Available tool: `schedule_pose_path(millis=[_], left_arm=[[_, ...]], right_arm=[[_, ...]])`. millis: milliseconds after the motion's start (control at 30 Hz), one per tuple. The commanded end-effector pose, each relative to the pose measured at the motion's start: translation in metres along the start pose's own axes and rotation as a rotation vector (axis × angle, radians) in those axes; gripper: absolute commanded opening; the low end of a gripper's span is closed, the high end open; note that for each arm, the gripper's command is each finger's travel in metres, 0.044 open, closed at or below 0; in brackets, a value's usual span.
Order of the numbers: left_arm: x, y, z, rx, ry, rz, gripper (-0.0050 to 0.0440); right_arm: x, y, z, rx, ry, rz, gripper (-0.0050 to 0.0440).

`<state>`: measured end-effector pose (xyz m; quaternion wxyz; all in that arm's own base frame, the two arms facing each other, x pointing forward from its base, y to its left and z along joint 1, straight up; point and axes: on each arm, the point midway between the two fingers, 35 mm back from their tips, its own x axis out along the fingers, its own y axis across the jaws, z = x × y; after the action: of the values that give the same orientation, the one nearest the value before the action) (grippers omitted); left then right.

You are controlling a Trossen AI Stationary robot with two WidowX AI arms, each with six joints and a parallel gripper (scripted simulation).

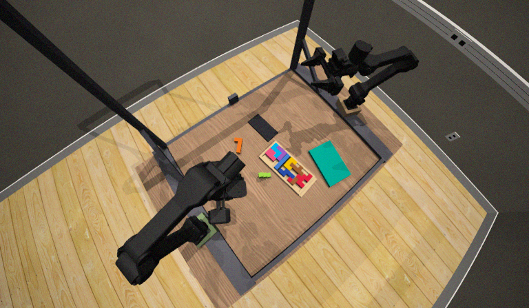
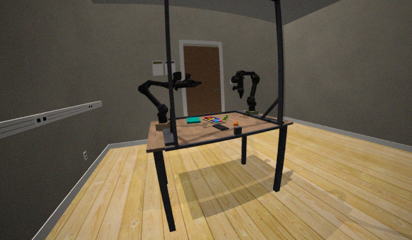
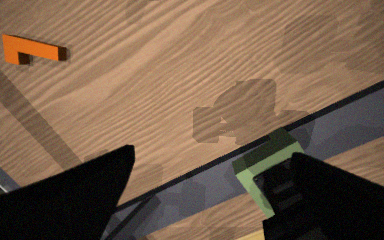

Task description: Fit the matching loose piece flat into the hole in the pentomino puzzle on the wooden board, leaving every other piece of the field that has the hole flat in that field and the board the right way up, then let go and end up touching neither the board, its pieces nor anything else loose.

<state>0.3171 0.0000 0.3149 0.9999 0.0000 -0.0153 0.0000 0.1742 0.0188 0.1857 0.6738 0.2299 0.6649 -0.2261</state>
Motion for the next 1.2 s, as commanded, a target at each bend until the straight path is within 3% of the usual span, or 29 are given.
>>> schedule_pose_path(millis=[0,667,867,1033,1100,1167], left_arm=[[-0.001,0.0,0.008,0.0,-0.019,0.0,0.044],[-0.001,0.0,0.008,0.0,-0.019,0.0,0.044],[-0.001,0.0,0.008,0.0,-0.019,0.0,0.044],[-0.001,0.0,0.008,0.0,-0.019,0.0,0.044],[-0.001,0.0,0.008,0.0,-0.019,0.0,0.044],[-0.001,0.0,0.008,0.0,-0.019,0.0,0.044]], right_arm=[[-0.003,0.001,0.001,0.0,-0.01,0.01,0.044],[0.003,0.001,0.005,-0.017,-0.01,-0.002,0.044],[0.028,0.02,0.044,-0.194,-0.1,0.031,0.044],[0.062,0.028,0.07,-0.388,-0.104,0.024,0.044],[0.062,0.028,0.07,-0.388,-0.104,0.024,0.044],[0.071,0.037,0.088,-0.461,-0.153,0.046,0.044]])
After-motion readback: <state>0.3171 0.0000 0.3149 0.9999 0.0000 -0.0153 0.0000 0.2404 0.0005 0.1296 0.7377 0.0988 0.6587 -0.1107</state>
